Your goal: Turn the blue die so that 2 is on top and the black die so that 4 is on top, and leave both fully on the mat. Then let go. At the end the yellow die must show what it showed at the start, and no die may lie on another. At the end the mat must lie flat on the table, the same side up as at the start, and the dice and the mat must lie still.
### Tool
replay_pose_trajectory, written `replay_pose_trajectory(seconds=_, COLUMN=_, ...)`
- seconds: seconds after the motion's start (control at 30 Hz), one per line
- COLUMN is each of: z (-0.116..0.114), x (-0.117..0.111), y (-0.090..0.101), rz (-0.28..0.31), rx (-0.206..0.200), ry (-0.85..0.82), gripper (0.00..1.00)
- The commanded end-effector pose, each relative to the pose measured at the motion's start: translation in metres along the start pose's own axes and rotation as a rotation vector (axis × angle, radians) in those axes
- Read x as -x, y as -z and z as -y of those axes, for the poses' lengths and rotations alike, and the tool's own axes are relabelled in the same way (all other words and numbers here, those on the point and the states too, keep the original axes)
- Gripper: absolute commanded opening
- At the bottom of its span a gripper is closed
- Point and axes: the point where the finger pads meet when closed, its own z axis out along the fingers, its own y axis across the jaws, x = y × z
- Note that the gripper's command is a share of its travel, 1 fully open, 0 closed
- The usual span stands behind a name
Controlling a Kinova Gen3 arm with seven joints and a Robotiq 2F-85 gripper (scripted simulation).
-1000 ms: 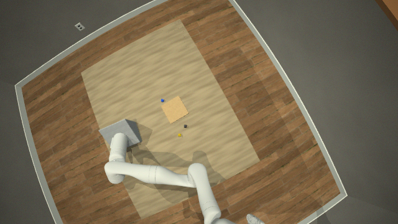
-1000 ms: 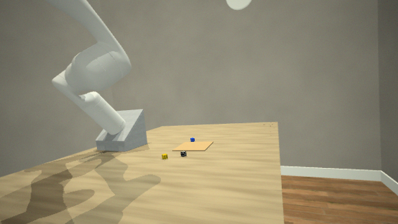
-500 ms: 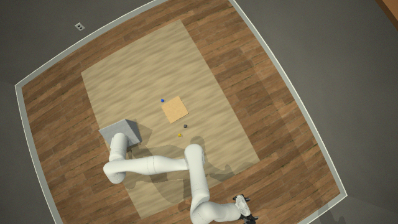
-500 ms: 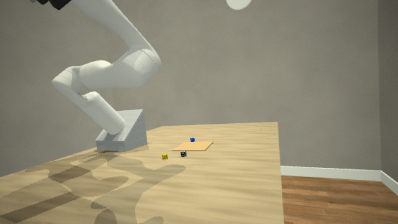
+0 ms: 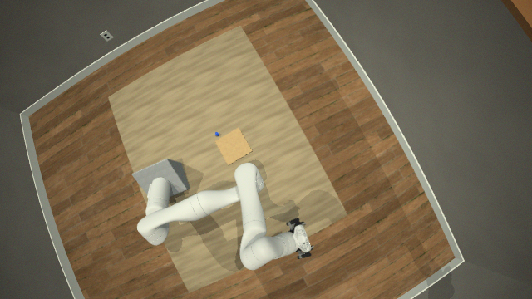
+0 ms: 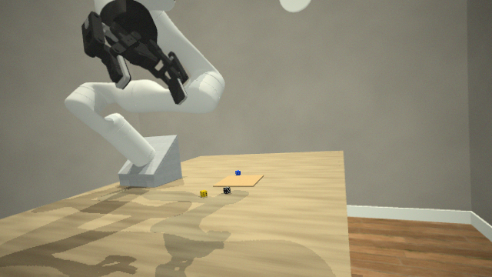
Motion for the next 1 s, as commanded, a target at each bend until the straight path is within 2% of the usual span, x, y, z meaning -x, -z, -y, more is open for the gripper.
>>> replay_pose_trajectory(seconds=0.0, z=0.046, x=-0.005, y=0.005, rz=-0.007, rx=-0.052, ry=0.023, gripper=1.0)
replay_pose_trajectory(seconds=0.03, z=0.066, x=0.005, y=0.006, rz=0.017, rx=-0.08, ry=0.01, gripper=1.0)
replay_pose_trajectory(seconds=0.1, z=0.066, x=0.005, y=0.006, rz=0.017, rx=-0.08, ry=0.01, gripper=1.0)
replay_pose_trajectory(seconds=0.17, z=0.104, x=0.027, y=0.011, rz=0.069, rx=-0.129, ry=-0.009, gripper=1.0)
replay_pose_trajectory(seconds=0.2, z=0.104, x=0.027, y=0.011, rz=0.069, rx=-0.129, ry=-0.009, gripper=1.0)
replay_pose_trajectory(seconds=0.23, z=0.123, x=0.038, y=0.014, rz=0.095, rx=-0.15, ry=-0.014, gripper=1.0)
replay_pose_trajectory(seconds=0.27, z=0.123, x=0.038, y=0.014, rz=0.095, rx=-0.15, ry=-0.014, gripper=1.0)
replay_pose_trajectory(seconds=0.33, z=0.156, x=0.061, y=0.021, rz=0.149, rx=-0.187, ry=-0.02, gripper=1.0)
replay_pose_trajectory(seconds=0.37, z=0.156, x=0.061, y=0.021, rz=0.149, rx=-0.187, ry=-0.02, gripper=1.0)
replay_pose_trajectory(seconds=0.43, z=0.186, x=0.084, y=0.029, rz=0.203, rx=-0.216, ry=-0.018, gripper=1.0)
replay_pose_trajectory(seconds=0.47, z=0.186, x=0.084, y=0.029, rz=0.203, rx=-0.216, ry=-0.018, gripper=1.0)
replay_pose_trajectory(seconds=0.57, z=0.223, x=0.118, y=0.043, rz=0.279, rx=-0.244, ry=-0.005, gripper=1.0)
replay_pose_trajectory(seconds=0.6, z=0.233, x=0.129, y=0.048, rz=0.302, rx=-0.25, ry=0.001, gripper=1.0)
replay_pose_trajectory(seconds=0.67, z=0.233, x=0.129, y=0.048, rz=0.302, rx=-0.25, ry=0.001, gripper=1.0)
replay_pose_trajectory(seconds=0.8, z=0.264, x=0.17, y=0.065, rz=0.385, rx=-0.261, ry=0.029, gripper=1.0)
replay_pose_trajectory(seconds=0.97, z=0.285, x=0.209, y=0.083, rz=0.459, rx=-0.256, ry=0.066, gripper=1.0)
